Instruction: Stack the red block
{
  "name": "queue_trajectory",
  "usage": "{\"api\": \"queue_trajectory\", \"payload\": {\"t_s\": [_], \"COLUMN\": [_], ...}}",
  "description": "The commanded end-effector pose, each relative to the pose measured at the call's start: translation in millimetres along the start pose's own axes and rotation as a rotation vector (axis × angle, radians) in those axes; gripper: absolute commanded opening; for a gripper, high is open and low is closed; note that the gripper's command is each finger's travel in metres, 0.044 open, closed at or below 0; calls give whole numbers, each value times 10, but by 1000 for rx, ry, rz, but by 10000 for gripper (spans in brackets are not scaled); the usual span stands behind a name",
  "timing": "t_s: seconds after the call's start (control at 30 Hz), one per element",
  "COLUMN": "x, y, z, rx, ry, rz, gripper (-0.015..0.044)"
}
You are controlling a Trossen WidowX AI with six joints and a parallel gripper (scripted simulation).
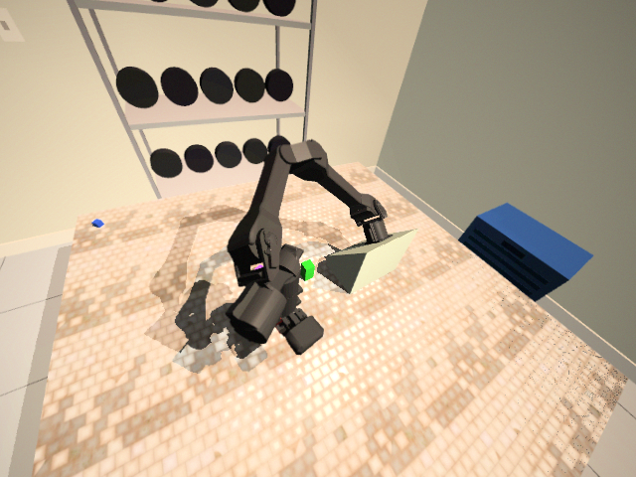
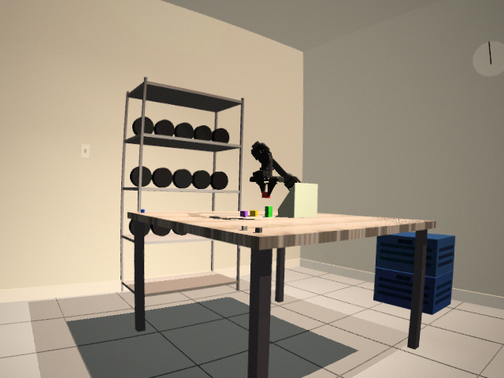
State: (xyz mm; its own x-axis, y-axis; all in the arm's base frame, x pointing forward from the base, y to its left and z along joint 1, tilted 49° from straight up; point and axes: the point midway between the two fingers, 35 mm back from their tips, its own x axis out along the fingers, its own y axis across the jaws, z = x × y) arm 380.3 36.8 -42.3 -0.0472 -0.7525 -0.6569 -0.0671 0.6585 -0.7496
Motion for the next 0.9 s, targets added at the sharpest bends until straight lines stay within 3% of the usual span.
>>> {"api": "queue_trajectory", "payload": {"t_s": [0.0,0.87], "x": [-60,-218], "y": [-21,-631], "z": [5,-617], "rx": [12,2], "ry": [5,6], "rz": [7,12], "gripper": [0,0]}}
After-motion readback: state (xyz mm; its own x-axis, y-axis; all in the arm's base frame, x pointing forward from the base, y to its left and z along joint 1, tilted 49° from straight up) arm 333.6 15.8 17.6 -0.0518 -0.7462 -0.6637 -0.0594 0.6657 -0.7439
